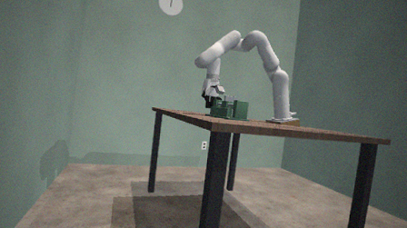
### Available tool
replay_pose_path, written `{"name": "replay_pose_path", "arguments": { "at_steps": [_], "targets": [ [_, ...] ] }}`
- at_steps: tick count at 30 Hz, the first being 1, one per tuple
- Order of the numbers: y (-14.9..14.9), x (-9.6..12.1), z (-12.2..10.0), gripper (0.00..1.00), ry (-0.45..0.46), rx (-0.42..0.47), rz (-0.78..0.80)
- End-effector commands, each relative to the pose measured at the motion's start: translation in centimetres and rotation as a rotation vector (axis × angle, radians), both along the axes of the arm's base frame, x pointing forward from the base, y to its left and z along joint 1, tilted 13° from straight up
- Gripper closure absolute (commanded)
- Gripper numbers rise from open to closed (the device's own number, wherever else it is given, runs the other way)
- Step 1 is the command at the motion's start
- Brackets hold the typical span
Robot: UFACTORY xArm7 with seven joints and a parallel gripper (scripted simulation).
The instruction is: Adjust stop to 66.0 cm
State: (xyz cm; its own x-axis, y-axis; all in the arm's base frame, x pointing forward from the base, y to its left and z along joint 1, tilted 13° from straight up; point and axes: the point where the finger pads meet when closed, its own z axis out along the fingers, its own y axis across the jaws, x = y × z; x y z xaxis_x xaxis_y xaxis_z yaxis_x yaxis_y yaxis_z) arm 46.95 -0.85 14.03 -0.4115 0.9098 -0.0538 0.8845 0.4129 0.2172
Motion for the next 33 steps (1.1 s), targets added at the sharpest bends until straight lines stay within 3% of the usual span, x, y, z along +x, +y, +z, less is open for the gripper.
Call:
{"name": "replay_pose_path", "arguments": {
  "at_steps": [1, 33],
  "targets": [
    [0.0, 0.0, 0.2, 0.94, 0.0, -0.001, 0.0],
    [0.0, -0.1, 1.3, 0.94, 0.0, -0.001, 0.0]
  ]
}}
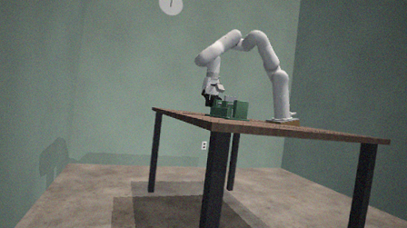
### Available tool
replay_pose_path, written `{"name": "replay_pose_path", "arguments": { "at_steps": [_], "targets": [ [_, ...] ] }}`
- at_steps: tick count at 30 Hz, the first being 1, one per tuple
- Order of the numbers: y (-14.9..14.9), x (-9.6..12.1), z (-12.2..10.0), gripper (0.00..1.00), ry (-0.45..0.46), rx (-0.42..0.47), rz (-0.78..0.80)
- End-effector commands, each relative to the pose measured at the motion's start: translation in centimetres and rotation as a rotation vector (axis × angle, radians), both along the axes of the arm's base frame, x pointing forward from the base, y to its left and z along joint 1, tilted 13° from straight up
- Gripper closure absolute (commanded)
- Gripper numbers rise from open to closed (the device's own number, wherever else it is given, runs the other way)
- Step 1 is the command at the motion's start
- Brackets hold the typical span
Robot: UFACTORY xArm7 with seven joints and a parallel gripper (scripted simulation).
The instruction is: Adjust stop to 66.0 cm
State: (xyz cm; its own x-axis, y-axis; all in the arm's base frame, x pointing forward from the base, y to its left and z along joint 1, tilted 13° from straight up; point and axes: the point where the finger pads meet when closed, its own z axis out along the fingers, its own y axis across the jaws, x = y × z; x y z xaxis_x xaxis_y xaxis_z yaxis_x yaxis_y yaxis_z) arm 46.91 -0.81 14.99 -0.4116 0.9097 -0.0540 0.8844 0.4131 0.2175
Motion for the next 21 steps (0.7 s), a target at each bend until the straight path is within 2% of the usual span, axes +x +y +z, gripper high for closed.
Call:
{"name": "replay_pose_path", "arguments": {
  "at_steps": [1, 21],
  "targets": [
    [-0.1, -0.1, 0.4, 0.94, 0.0, -0.001, -0.001],
    [-0.3, -0.8, 1.6, 0.94, 0.0, -0.001, -0.001]
  ]
}}
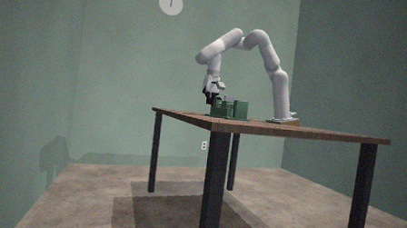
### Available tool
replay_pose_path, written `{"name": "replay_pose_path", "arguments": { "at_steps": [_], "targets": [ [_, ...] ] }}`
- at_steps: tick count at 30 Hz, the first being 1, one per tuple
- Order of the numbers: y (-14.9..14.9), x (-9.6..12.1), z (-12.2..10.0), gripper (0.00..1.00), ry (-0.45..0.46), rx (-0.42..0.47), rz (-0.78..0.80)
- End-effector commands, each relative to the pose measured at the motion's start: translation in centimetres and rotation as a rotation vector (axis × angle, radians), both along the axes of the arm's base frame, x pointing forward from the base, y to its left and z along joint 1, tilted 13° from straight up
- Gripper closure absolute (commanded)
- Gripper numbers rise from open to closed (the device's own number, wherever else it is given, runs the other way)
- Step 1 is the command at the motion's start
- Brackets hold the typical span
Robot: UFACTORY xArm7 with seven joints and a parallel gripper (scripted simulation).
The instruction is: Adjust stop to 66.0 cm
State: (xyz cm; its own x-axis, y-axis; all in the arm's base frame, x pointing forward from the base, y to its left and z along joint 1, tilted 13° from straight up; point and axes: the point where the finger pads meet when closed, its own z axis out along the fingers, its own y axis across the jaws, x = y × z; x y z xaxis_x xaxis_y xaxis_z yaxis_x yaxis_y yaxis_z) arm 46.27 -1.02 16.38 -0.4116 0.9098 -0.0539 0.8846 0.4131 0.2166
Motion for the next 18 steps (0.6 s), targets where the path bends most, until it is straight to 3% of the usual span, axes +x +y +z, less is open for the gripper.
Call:
{"name": "replay_pose_path", "arguments": {
  "at_steps": [1, 18],
  "targets": [
    [-0.11, -0.17, 0.3, 0.94, -0.001, -0.001, -0.001],
    [-0.49, -1.1, 0.97, 0.94, -0.001, -0.001, -0.001]
  ]
}}
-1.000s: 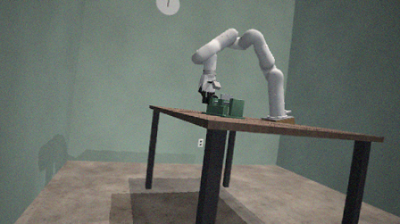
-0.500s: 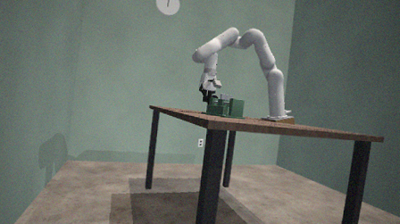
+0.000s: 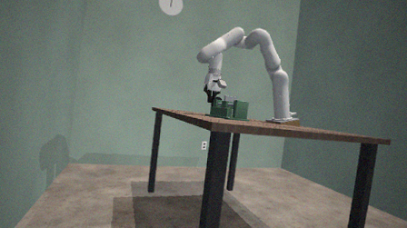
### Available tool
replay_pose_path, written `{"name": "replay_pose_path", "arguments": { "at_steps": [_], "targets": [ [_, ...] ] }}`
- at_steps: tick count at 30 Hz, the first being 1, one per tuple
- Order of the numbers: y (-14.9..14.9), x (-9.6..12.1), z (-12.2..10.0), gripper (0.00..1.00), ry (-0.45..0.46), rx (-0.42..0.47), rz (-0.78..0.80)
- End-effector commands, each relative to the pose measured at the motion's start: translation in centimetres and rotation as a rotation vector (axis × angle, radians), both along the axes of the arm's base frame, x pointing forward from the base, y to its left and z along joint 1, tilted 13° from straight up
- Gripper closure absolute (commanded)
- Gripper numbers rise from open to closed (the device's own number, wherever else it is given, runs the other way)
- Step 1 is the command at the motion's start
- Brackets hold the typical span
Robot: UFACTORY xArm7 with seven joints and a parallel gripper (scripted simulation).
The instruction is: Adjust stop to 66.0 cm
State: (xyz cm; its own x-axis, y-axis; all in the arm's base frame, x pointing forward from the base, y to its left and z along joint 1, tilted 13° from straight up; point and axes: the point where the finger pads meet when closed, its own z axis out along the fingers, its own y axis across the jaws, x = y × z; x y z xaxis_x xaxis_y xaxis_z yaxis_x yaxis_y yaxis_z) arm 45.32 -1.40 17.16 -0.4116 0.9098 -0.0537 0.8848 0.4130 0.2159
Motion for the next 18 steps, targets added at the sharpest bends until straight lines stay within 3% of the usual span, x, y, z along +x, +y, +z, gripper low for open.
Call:
{"name": "replay_pose_path", "arguments": {
  "at_steps": [1, 18],
  "targets": [
    [-0.1, -0.2, 0.2, 0.94, -0.002, -0.001, 0.0],
    [-0.6, -1.3, 0.4, 0.94, -0.002, -0.001, 0.0]
  ]
}}
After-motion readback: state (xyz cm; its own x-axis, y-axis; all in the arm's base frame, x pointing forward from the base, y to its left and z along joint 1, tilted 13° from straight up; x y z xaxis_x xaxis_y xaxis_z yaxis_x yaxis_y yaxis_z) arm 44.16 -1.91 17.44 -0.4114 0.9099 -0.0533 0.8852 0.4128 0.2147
